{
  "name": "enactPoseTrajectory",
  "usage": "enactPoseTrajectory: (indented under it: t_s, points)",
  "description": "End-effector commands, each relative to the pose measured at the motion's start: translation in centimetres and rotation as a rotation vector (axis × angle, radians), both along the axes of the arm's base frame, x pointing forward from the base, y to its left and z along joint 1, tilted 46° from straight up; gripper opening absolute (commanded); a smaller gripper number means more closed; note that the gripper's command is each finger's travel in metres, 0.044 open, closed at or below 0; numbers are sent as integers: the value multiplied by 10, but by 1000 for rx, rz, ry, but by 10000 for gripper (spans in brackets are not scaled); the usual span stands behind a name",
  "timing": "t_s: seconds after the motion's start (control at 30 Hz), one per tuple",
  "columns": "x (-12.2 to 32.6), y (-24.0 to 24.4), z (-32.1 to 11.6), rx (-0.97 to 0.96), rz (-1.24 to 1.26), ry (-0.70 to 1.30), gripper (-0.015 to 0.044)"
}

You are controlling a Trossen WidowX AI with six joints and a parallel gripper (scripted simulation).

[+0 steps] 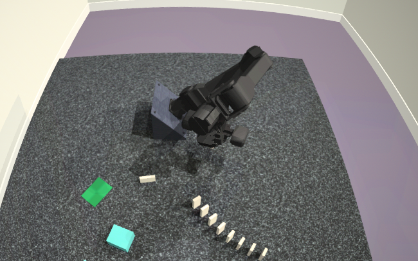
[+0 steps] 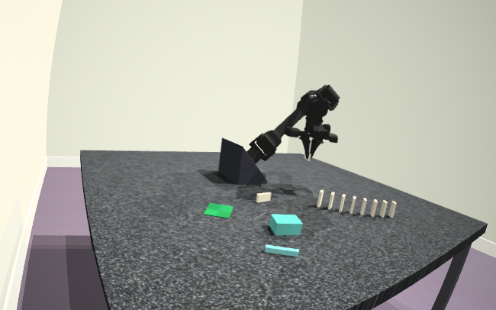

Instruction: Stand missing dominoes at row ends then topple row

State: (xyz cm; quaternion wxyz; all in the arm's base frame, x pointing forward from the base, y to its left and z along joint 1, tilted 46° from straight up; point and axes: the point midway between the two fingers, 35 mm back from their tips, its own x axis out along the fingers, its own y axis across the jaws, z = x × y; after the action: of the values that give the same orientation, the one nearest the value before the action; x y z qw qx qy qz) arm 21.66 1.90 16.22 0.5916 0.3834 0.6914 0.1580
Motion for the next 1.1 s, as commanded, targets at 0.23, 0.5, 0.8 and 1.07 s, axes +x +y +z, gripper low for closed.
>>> enactPoseTrajectory:
  t_s: [0.23,0.5,0.8,1.07]
  points:
    - [-21,13,-16,-177,52,67,22]
    - [-35,17,-30,-353,79,85,22]
    - [-45,17,-43,-546,71,60,22]
    - [-48,15,-51,-699,34,-1,22]
